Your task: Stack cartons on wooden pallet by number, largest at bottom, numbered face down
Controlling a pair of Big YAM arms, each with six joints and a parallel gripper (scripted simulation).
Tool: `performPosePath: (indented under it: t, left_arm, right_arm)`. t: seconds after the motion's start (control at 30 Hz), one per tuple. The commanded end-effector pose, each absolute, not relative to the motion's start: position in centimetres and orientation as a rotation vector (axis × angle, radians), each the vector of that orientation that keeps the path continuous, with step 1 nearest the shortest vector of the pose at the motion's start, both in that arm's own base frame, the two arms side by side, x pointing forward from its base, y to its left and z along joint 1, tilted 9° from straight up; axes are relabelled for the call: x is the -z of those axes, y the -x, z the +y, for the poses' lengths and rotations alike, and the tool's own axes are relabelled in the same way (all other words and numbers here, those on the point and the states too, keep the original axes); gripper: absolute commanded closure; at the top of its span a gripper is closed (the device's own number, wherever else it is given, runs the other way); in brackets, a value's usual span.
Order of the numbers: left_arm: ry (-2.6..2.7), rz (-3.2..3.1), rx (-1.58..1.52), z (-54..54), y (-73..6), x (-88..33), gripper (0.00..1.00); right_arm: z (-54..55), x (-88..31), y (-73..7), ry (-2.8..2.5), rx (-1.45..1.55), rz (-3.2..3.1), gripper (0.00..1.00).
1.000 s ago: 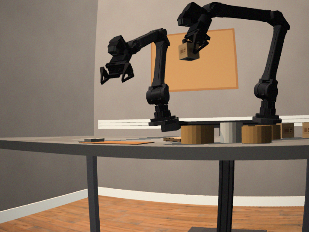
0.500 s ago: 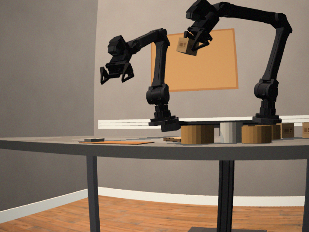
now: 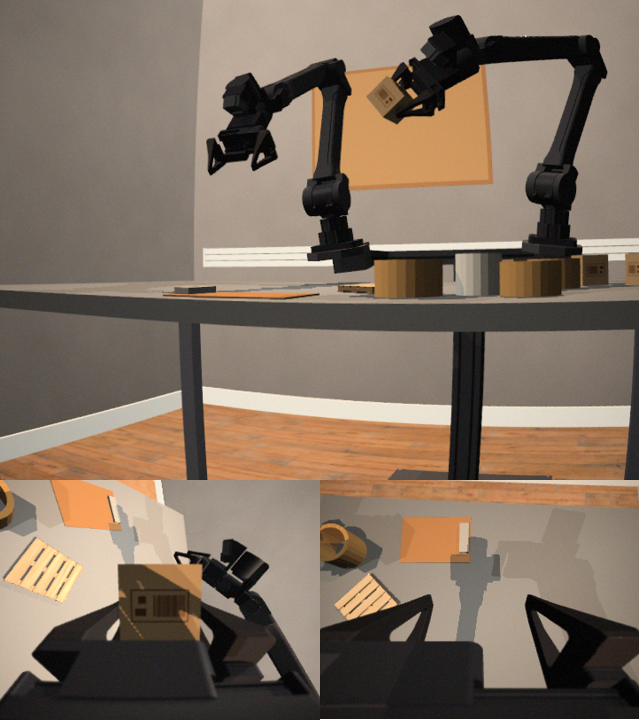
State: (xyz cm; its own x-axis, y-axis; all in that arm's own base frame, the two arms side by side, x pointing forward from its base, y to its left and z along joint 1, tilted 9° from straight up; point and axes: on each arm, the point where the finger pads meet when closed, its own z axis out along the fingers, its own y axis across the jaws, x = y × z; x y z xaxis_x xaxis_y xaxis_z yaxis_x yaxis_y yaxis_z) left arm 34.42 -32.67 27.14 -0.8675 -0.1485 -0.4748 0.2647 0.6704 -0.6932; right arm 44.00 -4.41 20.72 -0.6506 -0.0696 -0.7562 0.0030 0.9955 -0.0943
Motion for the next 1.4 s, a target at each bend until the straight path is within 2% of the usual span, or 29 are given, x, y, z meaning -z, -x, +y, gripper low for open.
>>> performPosePath:
  t: [0.0, 0.17, 0.8, 1.3, 1.37]
  left_arm:
    - [0.178, 2.275, 1.281, -32.1, -35.4, -28.7, 0.46]
    - [0.265, 2.225, 1.41, -32.7, -35.1, -27.5, 0.46]
    - [0.249, 2.171, 1.43, -32.9, -36.3, -29.9, 0.46]
    - [0.229, 2.187, 1.424, -33.0, -35.4, -28.7, 0.46]
    - [0.229, 2.187, 1.424, -33.0, -35.4, -28.7, 0.46]
  right_arm:
    - [-4.8, -23.5, -45.7, 0.052, 0.125, 2.221, 0.0]
    - [-4.8, -23.5, -45.7, 0.052, 0.125, 2.221, 0.0]
    - [-4.7, -23.2, -46.2, 0.002, 0.098, 2.214, 0.0]
    - [4.3, -22.1, -48.8, -0.4, -0.553, 1.929, 0.0]
    - [4.3, -22.1, -48.8, -0.4, -0.553, 1.929, 0.0]
